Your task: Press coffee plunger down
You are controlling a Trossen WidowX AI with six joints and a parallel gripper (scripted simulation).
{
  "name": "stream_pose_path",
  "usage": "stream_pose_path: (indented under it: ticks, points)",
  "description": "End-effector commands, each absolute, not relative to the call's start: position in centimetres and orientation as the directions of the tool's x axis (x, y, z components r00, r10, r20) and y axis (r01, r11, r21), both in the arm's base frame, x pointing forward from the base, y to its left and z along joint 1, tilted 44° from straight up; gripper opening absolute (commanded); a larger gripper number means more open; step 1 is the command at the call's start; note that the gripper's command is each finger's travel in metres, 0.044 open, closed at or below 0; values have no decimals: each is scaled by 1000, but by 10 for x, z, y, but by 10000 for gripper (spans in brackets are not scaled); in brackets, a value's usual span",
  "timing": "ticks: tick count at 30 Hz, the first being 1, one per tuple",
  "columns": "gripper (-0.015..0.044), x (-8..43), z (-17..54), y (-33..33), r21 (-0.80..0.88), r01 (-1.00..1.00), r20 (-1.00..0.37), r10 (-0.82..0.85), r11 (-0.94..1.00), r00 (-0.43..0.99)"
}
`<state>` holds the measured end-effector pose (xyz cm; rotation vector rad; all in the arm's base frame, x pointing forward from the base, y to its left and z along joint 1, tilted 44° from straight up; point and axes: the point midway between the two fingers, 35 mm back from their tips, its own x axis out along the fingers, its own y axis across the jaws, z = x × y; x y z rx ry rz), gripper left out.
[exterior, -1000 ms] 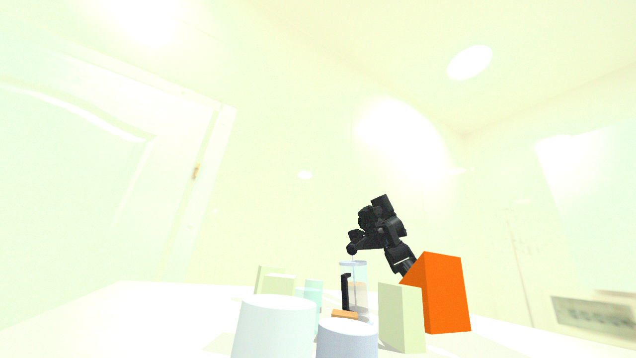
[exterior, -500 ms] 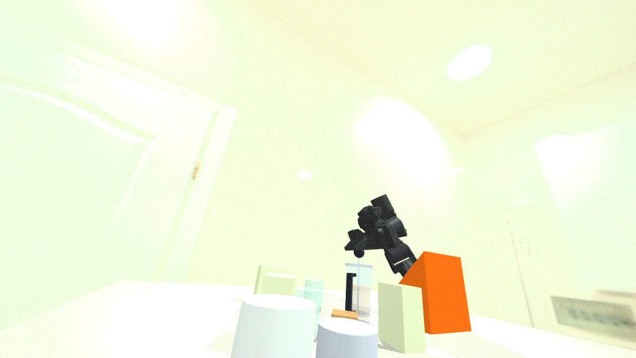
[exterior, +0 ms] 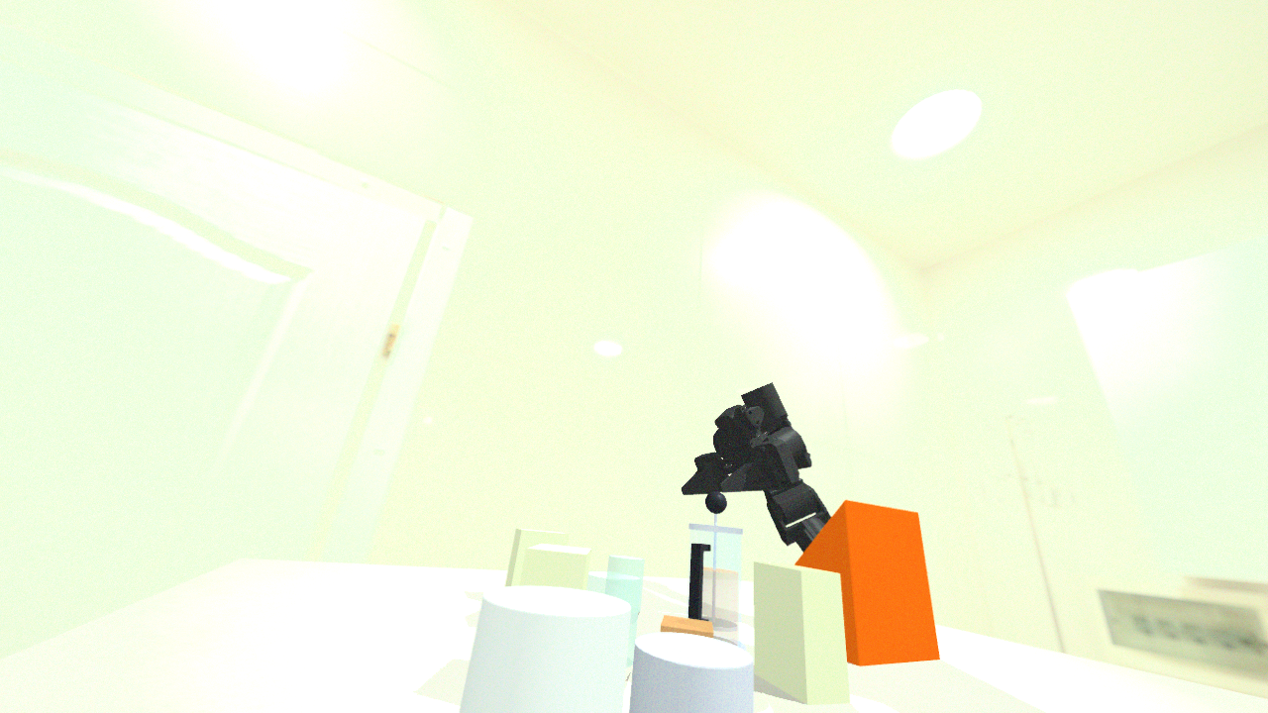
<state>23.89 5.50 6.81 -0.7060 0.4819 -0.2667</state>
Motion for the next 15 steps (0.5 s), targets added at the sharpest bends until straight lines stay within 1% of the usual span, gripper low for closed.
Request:
stream_pose_path:
  ticks: [1, 8, 15]
  points:
    - [440, 243, 75, 69, -629, 72, -346, -361, 775, 866]
    - [440, 228, 89, 86, -652, 70, -371, -398, 755, 839]
    - [440, 210, 125, 98, -693, 88, -328, -422, 715, 845]
